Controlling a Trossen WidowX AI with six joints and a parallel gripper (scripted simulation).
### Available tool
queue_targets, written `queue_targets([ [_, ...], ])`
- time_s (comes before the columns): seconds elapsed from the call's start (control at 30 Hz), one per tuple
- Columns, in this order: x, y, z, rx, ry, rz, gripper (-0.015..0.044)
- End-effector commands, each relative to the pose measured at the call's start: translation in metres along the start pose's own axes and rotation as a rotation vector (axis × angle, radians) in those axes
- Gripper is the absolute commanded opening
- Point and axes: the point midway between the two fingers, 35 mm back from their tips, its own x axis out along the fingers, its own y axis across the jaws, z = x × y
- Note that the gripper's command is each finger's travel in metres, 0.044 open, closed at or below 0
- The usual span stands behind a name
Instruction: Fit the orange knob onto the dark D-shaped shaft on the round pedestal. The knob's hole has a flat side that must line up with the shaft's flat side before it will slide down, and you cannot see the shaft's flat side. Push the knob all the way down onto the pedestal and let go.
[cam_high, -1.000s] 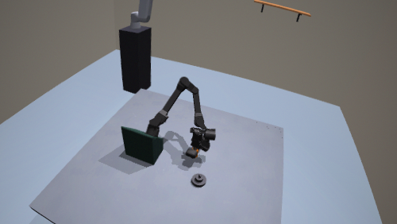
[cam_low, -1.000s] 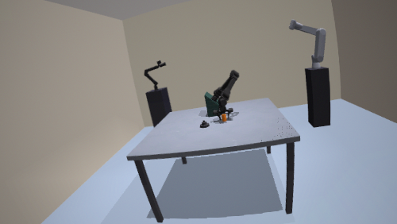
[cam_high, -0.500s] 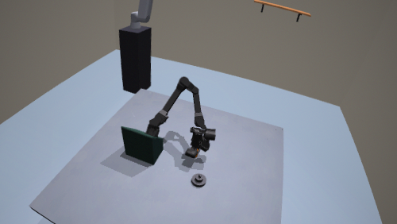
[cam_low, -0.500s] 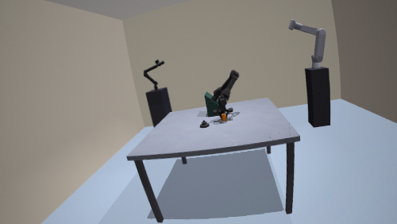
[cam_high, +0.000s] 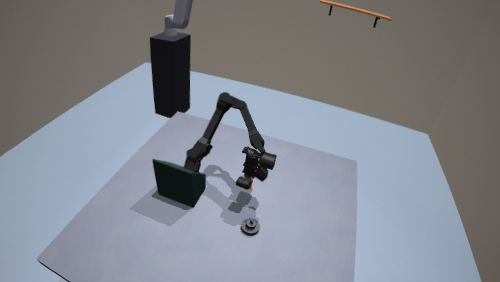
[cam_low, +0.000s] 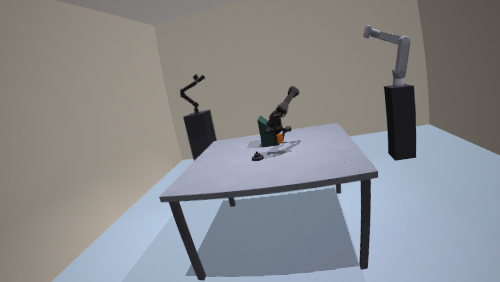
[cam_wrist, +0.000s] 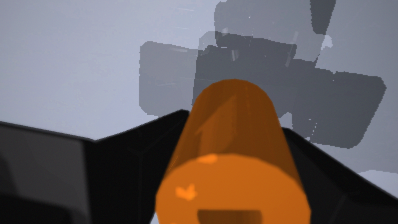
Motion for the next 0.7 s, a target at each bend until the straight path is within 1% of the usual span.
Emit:
queue_targets([
  [0.0,-0.025,0.000,0.000,-0.005,-0.012,-0.002,0.0000],
  [0.23,-0.061,0.003,-0.007,-0.004,-0.006,0.017,0.0000],
  [0.4,-0.061,0.002,-0.005,-0.004,-0.006,0.018,0.0000],
  [0.67,-0.059,-0.012,0.011,-0.005,-0.007,0.015,0.0000],
])
